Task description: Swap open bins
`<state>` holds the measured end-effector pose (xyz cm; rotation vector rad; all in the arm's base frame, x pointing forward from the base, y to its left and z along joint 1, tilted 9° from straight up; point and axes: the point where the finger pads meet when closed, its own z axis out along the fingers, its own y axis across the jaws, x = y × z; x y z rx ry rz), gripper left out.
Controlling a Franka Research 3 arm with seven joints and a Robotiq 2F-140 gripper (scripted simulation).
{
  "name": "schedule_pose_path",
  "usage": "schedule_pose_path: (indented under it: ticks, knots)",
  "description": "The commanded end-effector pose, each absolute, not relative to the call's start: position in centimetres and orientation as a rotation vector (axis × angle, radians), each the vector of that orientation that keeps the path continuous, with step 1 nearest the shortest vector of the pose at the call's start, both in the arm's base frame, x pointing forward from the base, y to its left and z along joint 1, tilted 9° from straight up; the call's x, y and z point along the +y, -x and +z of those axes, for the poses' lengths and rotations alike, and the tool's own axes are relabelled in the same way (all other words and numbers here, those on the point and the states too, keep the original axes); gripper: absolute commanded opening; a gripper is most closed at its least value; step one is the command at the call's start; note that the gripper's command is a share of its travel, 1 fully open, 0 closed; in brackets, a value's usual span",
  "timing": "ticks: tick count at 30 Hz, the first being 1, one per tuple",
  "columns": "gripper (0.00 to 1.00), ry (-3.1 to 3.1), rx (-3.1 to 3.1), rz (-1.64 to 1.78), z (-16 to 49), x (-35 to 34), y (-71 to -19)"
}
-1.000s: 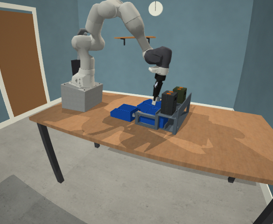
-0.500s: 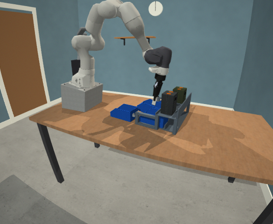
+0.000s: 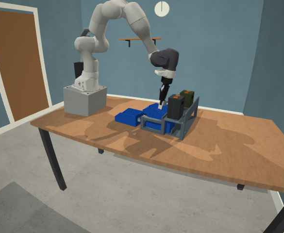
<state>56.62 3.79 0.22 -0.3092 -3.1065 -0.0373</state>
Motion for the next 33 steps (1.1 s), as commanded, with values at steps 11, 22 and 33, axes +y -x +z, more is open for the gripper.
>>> schedule_pose_path:
  ticks: [11, 22, 33]
  knots:
    - [0.00, 0.312, -3.123, -0.035, 0.5, 3.7, -57.4]
    - [0.00, 0.314, -3.135, -0.033, 0.5, 3.6, -58.1]
    - [0.00, 0.315, -3.143, -0.033, 0.6, 3.5, -58.5]
